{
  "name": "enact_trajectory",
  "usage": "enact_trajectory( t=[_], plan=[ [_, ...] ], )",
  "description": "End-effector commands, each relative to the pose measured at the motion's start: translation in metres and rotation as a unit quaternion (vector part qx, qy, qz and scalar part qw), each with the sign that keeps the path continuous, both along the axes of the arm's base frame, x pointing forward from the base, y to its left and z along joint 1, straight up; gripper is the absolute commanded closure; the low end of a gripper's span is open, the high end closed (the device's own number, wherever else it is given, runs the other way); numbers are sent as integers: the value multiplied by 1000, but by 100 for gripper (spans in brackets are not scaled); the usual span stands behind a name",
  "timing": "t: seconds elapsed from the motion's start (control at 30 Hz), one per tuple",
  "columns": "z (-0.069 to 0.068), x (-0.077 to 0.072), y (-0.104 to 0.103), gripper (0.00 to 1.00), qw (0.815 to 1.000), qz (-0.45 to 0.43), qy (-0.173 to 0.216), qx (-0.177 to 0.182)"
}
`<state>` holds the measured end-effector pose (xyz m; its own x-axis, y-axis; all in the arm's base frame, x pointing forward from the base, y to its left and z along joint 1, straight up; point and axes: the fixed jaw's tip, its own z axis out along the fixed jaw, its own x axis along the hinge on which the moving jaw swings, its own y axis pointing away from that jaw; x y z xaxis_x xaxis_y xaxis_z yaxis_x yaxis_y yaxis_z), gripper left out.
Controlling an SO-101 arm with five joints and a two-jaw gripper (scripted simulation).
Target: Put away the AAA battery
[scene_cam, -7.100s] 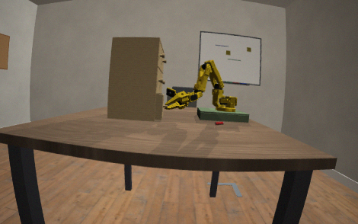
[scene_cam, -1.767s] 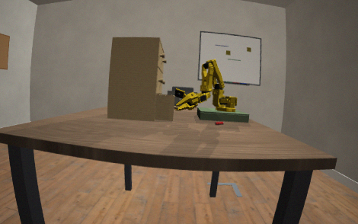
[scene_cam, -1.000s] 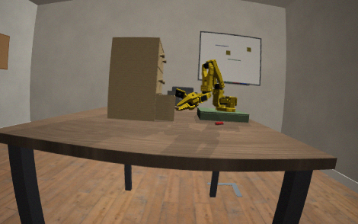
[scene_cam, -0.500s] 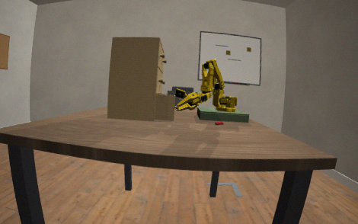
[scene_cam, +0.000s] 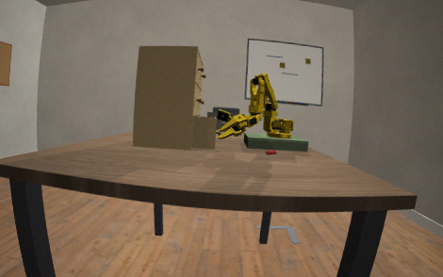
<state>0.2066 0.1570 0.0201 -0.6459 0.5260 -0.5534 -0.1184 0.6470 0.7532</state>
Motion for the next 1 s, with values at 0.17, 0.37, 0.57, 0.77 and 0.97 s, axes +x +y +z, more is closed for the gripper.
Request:
enact_trajectory(
  t=[0.17, 0.37, 0.57, 0.77, 0.97],
  plan=[
    [3, -6, 2, 79, 1000, 10, -5, 5],
    [1, -21, 1, 79, 1000, 27, -6, 4],
    [1, -35, 0, 79, 999, 45, -7, 4],
    [5, -41, 0, 79, 998, 54, -15, 9],
    [6, -49, 1, 79, 998, 67, -17, 11]
  ],
)
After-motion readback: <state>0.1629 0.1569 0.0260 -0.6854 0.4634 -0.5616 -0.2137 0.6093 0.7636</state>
